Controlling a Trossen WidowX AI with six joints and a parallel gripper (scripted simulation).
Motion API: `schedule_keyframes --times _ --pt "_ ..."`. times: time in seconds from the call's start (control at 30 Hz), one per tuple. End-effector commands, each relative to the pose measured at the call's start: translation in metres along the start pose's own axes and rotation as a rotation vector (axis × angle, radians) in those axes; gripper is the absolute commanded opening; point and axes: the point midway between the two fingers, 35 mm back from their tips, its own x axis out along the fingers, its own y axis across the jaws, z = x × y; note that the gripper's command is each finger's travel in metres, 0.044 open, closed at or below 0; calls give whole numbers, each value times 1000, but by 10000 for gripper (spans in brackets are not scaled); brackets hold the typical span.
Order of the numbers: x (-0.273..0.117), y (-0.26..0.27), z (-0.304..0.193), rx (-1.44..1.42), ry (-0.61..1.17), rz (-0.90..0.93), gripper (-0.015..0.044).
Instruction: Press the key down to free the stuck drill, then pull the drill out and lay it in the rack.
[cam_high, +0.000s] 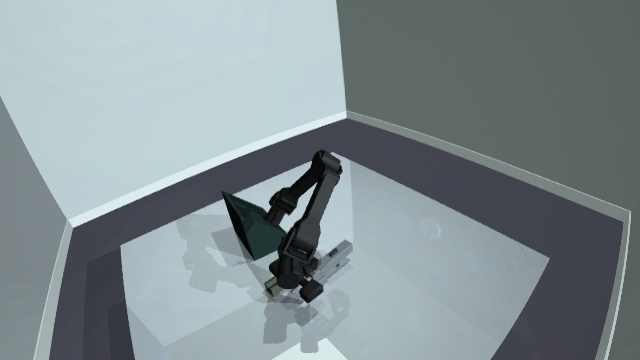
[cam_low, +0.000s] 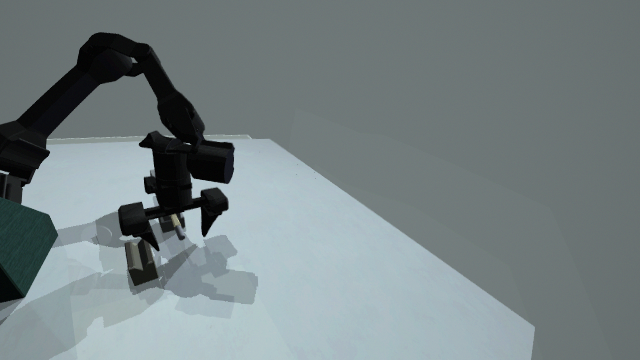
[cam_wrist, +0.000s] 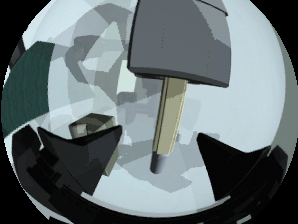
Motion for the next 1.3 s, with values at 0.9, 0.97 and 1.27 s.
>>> schedule_keyframes --times 0.9,0.97,1.27 --pt "0 0 3 -1 1 -1 0" --pt "0 0 3 -1 1 -1 0" --pt "-2 2 3 7 -4 -1 0"
